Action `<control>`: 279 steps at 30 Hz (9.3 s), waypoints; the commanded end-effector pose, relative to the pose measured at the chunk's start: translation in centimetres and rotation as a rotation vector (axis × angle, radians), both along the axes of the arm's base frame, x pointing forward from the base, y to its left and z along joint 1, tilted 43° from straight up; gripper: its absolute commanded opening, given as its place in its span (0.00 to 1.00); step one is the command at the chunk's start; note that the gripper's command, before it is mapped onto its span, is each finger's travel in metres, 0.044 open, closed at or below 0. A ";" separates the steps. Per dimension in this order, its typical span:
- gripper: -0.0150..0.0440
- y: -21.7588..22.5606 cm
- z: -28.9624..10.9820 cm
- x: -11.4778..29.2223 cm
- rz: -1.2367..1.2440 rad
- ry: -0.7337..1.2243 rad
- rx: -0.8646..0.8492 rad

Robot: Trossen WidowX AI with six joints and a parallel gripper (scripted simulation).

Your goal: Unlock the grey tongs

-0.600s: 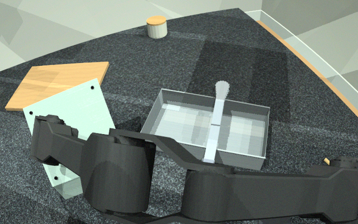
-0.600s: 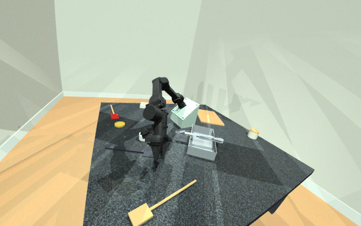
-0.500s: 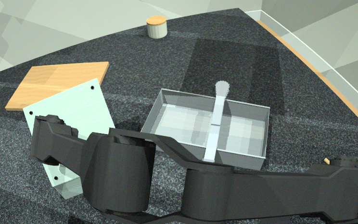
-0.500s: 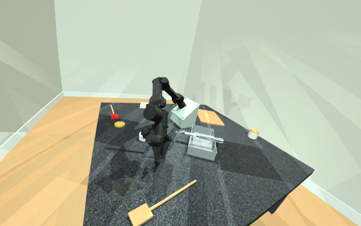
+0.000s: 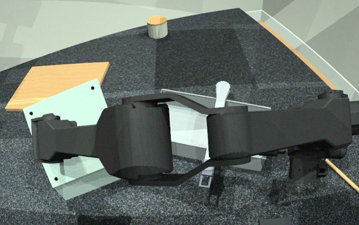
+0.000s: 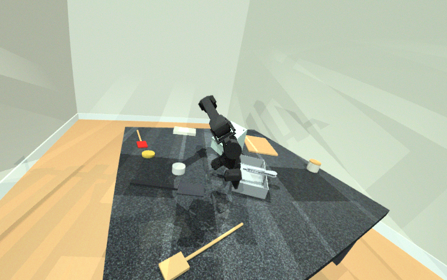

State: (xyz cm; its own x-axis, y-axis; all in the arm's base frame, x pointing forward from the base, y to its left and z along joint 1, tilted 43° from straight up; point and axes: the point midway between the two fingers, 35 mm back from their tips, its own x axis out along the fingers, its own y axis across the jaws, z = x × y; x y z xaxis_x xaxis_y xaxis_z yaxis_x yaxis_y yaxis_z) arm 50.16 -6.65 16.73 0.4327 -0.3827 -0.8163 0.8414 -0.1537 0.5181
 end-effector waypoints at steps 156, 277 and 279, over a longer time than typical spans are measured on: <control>0.00 8.5 -9.5 -15.3 -0.218 0.193 -0.238; 0.00 30.7 -23.2 -22.5 3.792 1.899 -1.079; 0.00 31.0 -23.5 -22.8 3.880 1.911 -1.067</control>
State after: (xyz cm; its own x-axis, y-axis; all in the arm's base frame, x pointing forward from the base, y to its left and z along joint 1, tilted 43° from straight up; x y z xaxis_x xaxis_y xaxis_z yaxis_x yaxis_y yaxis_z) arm 27.79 23.77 -6.41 0.2002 -0.6068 -0.7692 -0.6920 -0.6433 0.3274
